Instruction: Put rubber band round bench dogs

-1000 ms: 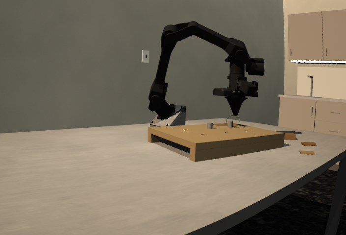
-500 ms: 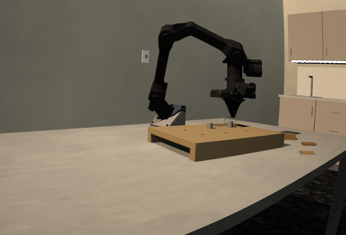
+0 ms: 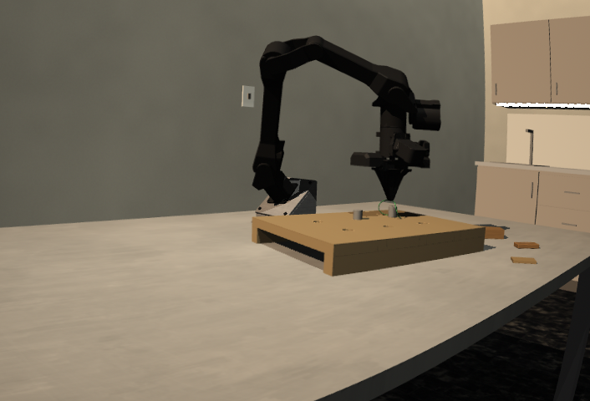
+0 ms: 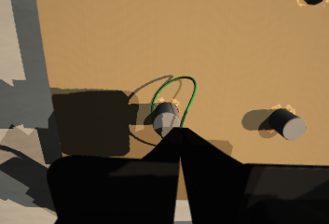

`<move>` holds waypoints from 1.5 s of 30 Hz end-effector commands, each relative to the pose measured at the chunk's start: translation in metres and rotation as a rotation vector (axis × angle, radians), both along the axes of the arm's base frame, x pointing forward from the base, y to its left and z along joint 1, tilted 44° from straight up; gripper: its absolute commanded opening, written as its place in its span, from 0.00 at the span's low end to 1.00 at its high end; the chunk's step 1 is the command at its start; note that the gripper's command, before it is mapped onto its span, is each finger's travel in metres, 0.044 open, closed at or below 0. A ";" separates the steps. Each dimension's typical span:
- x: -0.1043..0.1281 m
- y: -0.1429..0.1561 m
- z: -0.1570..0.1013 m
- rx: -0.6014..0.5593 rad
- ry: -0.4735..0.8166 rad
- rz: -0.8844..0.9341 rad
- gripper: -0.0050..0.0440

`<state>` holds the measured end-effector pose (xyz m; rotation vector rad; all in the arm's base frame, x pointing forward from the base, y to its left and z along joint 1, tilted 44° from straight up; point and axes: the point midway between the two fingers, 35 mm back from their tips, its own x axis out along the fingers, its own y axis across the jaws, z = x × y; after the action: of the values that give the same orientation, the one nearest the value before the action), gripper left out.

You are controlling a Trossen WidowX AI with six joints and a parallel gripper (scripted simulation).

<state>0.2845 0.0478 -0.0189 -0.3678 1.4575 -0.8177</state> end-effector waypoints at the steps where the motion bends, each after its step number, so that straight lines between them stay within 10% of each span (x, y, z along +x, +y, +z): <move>1: 0.002 -0.001 0.006 0.006 -0.018 0.004 0.00; 45: -0.007 -0.032 0.002 0.003 -0.009 0.003 0.00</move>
<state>0.2755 0.0154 -0.0190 -0.3690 1.4591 -0.8174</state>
